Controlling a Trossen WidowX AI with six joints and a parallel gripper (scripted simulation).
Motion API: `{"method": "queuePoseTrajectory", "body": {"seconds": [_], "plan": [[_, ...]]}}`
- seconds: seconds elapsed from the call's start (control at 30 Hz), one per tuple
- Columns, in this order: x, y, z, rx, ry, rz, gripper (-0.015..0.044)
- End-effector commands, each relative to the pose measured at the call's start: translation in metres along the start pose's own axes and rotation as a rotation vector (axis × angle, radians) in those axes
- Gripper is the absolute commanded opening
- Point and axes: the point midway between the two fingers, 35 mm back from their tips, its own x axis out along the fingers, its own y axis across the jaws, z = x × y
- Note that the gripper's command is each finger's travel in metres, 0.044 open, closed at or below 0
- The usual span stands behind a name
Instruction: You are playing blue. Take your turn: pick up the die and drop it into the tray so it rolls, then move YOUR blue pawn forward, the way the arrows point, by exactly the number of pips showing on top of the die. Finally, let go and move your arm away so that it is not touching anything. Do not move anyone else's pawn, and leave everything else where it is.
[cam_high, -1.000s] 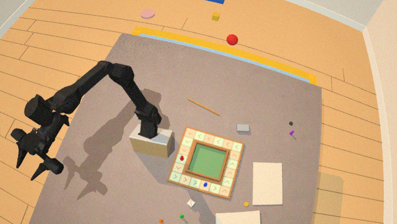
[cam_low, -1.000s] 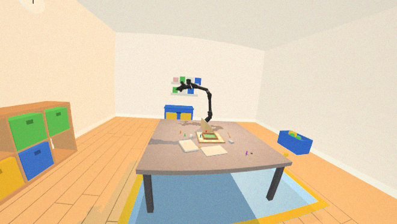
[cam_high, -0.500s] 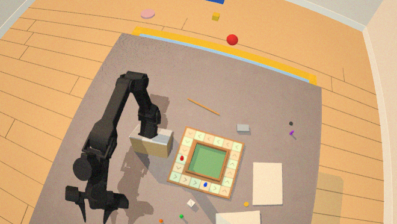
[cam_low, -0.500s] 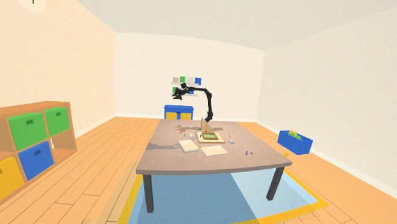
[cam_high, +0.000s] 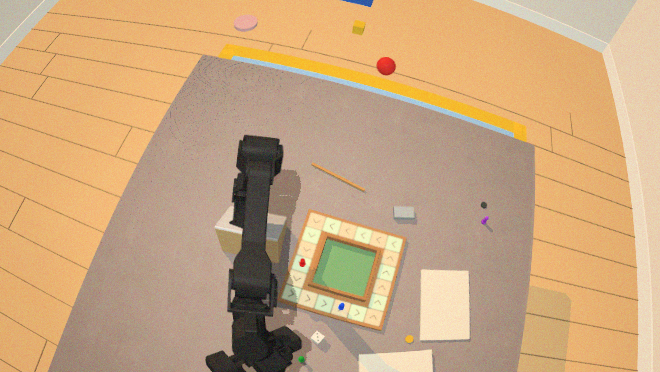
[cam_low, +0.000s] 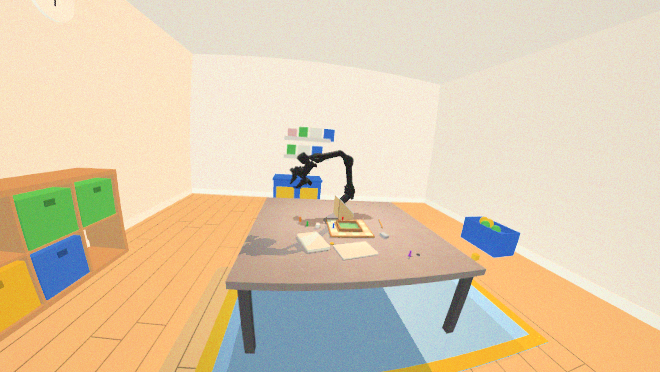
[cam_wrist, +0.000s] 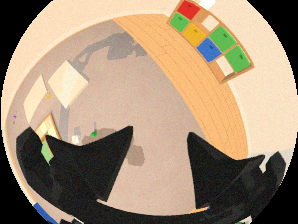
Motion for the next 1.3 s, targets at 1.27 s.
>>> {"method": "queuePoseTrajectory", "body": {"seconds": [1.27], "plan": [[0.101, 0.252, -0.118, -0.256, 0.517, 0.448, 0.0275]]}}
